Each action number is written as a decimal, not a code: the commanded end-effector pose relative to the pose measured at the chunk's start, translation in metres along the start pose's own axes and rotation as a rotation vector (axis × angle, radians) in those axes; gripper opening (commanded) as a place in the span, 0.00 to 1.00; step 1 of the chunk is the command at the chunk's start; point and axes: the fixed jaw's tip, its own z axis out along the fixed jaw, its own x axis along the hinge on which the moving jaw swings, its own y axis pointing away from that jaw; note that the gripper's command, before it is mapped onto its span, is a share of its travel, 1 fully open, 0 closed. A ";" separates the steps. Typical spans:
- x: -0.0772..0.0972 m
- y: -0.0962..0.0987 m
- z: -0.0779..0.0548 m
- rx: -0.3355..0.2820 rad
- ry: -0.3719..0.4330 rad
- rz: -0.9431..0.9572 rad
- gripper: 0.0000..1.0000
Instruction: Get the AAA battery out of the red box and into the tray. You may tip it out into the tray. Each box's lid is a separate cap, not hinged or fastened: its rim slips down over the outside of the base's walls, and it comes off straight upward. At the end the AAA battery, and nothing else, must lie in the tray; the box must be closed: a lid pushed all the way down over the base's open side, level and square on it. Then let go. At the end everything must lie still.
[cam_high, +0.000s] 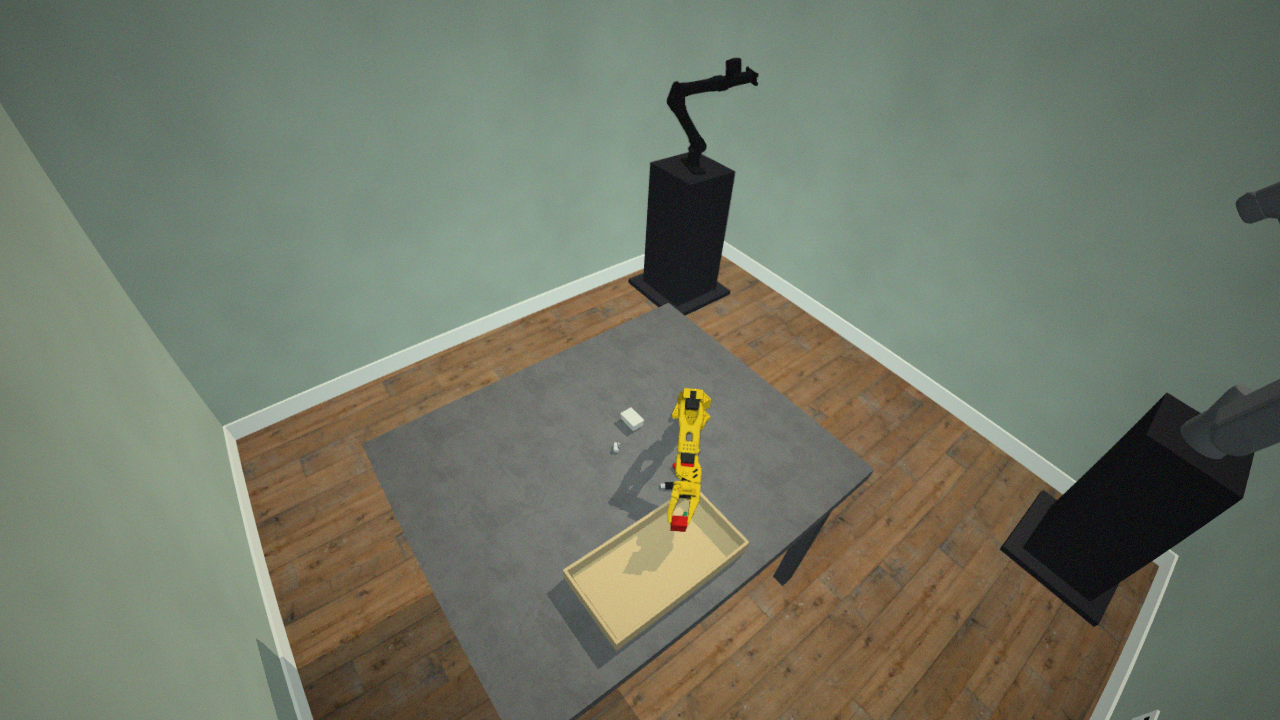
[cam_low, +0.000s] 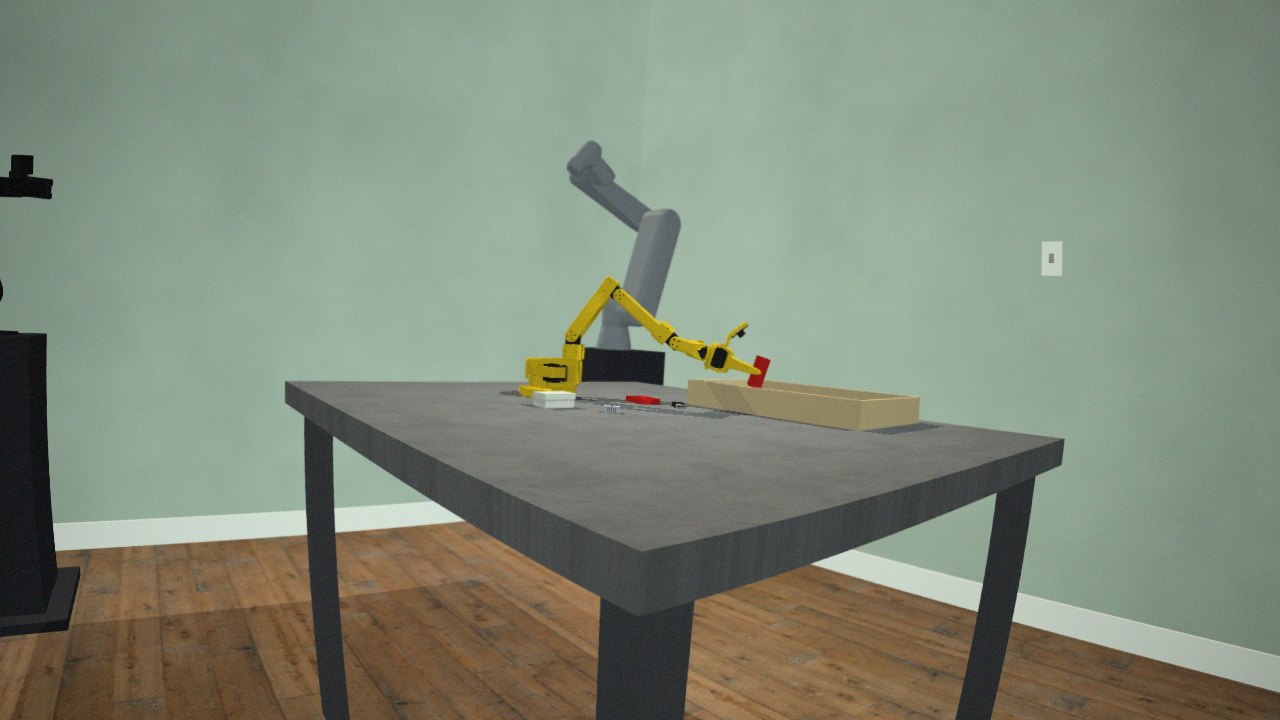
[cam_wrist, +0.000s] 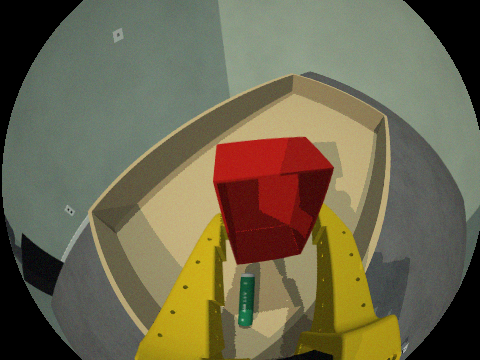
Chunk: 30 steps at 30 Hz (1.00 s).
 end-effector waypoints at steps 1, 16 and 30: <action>-0.040 0.003 -0.004 -0.008 -0.104 0.009 0.21; -0.061 0.005 -0.011 -0.014 -0.104 0.018 0.21; -0.080 0.008 -0.019 -0.020 -0.104 0.027 0.21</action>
